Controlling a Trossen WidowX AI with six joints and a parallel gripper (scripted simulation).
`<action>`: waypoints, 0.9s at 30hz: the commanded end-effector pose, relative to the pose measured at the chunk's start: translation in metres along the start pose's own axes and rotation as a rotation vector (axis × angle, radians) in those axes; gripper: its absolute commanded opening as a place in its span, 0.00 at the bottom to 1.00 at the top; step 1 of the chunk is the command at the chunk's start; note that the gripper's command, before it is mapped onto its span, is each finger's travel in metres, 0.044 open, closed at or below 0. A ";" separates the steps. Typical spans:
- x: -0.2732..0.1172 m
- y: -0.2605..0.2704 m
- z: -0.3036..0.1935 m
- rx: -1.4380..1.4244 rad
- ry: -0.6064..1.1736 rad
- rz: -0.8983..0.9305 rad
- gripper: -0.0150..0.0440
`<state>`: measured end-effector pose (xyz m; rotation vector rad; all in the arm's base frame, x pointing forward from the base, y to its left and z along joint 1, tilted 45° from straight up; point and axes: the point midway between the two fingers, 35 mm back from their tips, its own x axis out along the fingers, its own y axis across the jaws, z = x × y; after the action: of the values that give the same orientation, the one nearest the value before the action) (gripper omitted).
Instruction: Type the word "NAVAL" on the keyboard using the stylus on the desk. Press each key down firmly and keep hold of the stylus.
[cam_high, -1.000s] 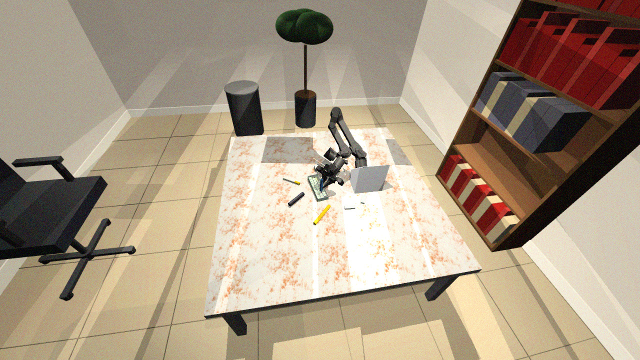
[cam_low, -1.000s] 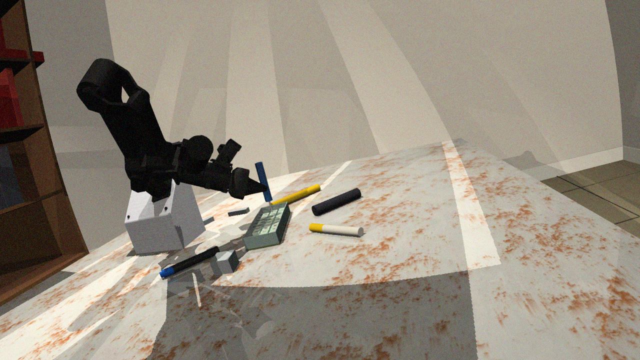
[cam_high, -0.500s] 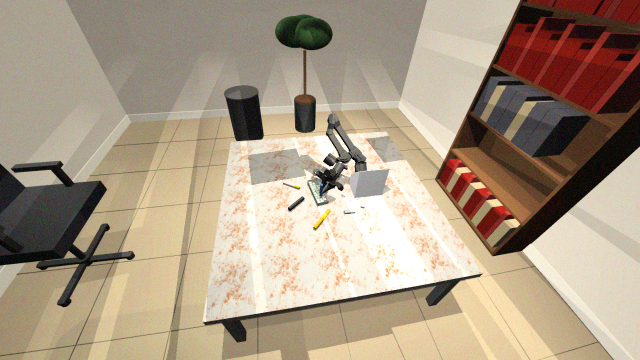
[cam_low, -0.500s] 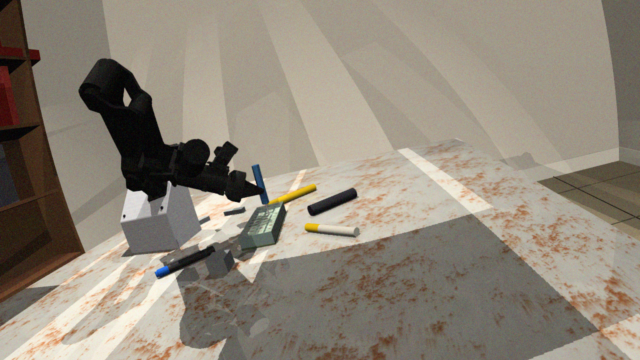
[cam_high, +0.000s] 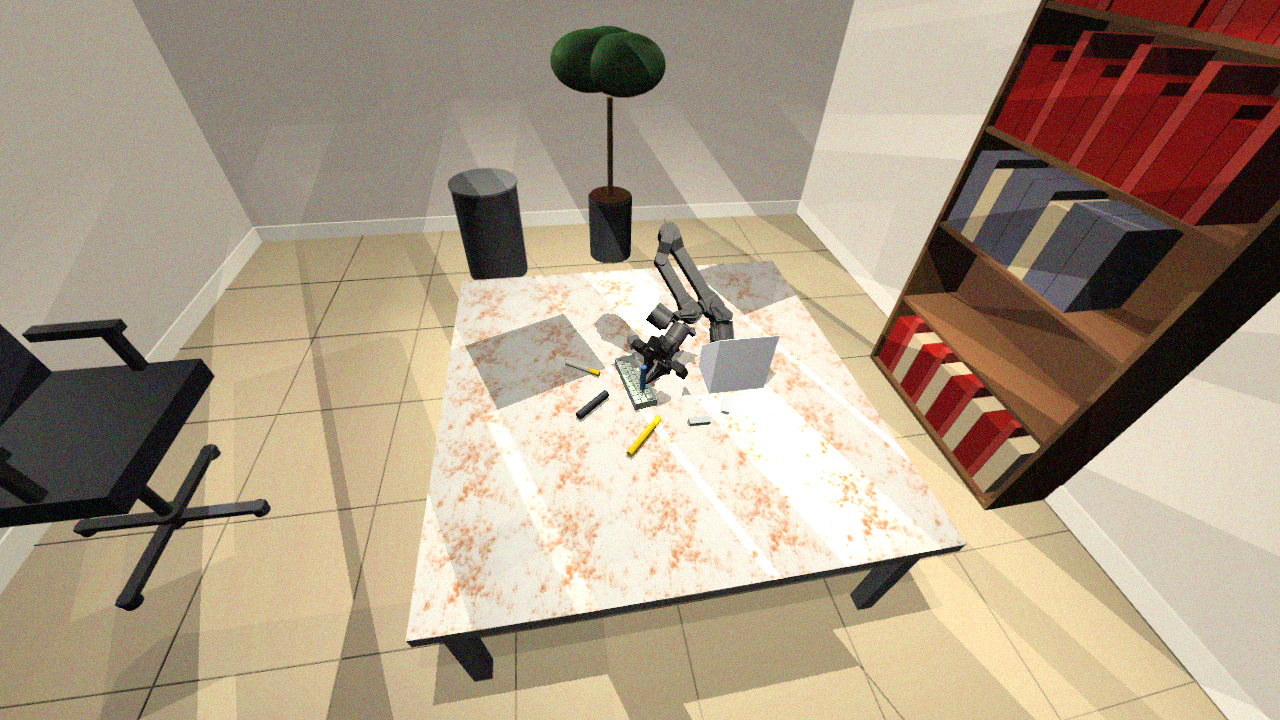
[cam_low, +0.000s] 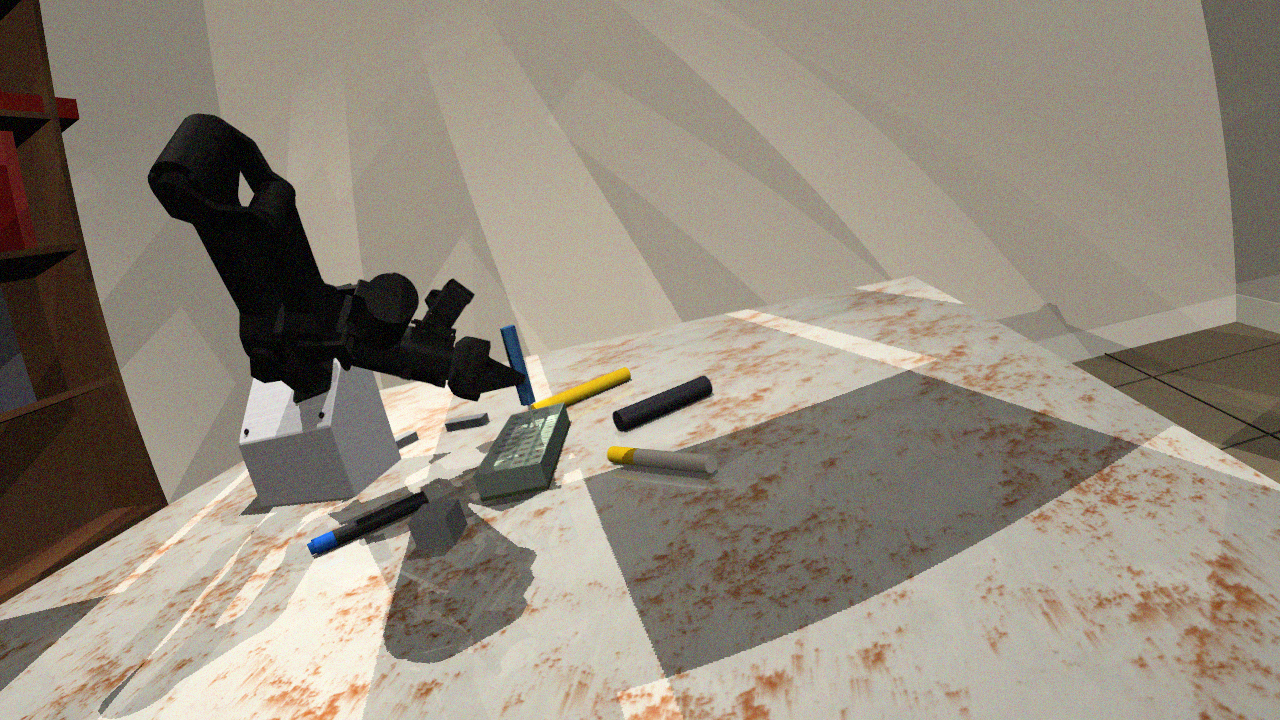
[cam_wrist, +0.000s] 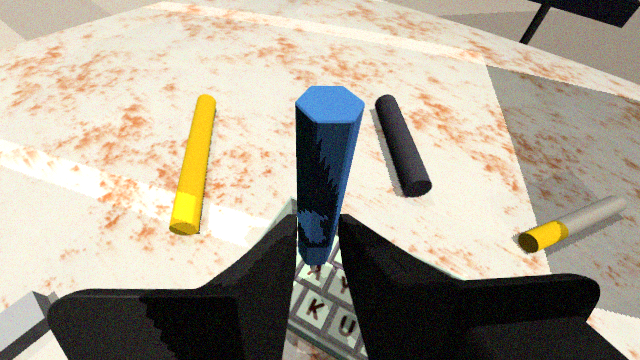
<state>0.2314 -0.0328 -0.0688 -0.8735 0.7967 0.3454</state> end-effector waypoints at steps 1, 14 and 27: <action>-0.003 -0.002 0.006 0.000 -0.003 -0.006 0.39; -0.014 -0.001 0.025 0.001 -0.005 -0.008 0.39; -0.015 0.000 0.028 -0.001 -0.005 -0.005 0.28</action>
<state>0.2336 -0.0111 -0.0466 -0.8733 0.7923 0.3412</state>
